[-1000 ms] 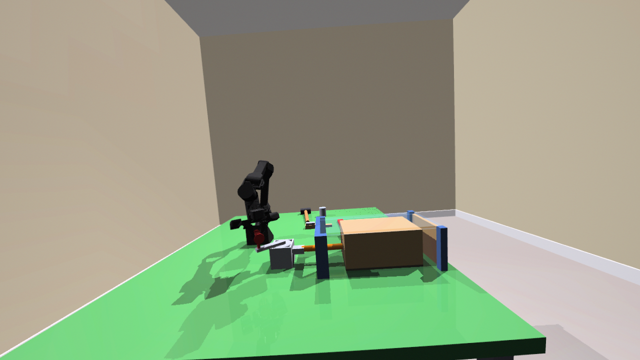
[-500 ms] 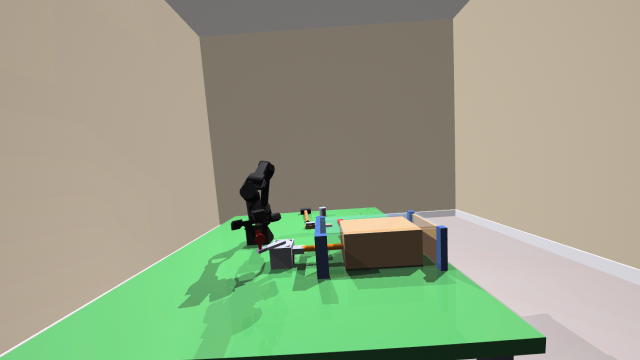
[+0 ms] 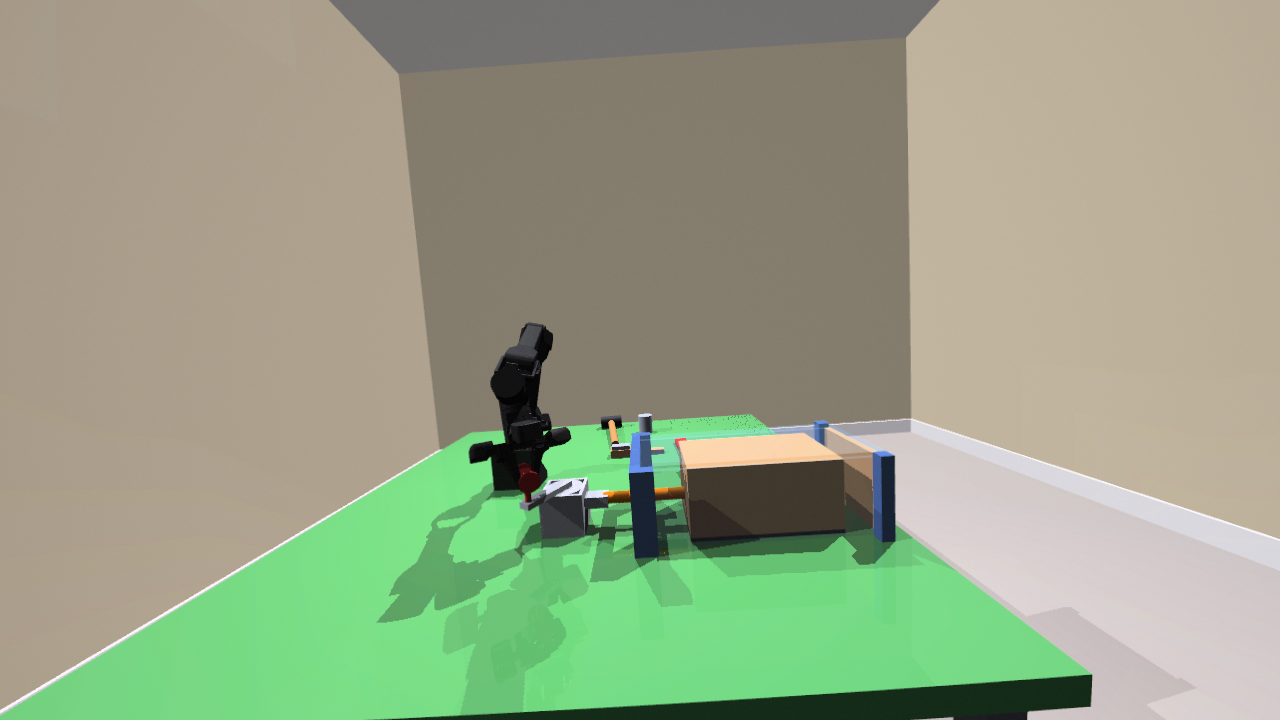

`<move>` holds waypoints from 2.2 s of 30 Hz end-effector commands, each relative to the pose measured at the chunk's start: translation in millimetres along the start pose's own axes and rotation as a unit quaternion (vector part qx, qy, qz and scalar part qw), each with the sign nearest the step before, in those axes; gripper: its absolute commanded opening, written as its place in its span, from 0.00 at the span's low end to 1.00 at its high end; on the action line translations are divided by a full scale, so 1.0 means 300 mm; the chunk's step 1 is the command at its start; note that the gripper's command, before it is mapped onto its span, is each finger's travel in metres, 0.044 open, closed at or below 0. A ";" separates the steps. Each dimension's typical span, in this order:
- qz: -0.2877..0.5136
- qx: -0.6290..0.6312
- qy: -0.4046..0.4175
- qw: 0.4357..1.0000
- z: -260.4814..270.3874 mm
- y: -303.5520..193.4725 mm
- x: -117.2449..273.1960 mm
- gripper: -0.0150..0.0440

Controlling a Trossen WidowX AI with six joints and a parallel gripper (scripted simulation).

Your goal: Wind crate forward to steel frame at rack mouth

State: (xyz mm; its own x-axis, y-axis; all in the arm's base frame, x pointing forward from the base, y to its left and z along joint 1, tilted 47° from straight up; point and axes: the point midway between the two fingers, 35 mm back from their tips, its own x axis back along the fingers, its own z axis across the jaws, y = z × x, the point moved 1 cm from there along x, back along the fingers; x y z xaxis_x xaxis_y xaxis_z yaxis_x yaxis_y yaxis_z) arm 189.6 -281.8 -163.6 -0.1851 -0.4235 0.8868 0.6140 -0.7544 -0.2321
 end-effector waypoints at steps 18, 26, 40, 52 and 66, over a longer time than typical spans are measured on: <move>-0.005 0.008 0.008 1.000 0.089 0.081 -0.040 0.25; -0.005 0.008 0.008 1.000 0.119 0.100 -0.049 0.25; -0.005 0.008 0.009 1.000 0.146 0.114 -0.055 0.25; -0.005 0.008 0.009 1.000 0.185 0.128 -0.061 0.25; -0.005 0.008 0.010 1.000 0.247 0.142 -0.067 0.25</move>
State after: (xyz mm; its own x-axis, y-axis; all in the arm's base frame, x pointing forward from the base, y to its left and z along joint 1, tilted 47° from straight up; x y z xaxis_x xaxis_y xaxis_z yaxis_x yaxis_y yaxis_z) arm 252.7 -281.1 -167.1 -0.1785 -0.4027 0.8977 0.5978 -0.7691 -0.2261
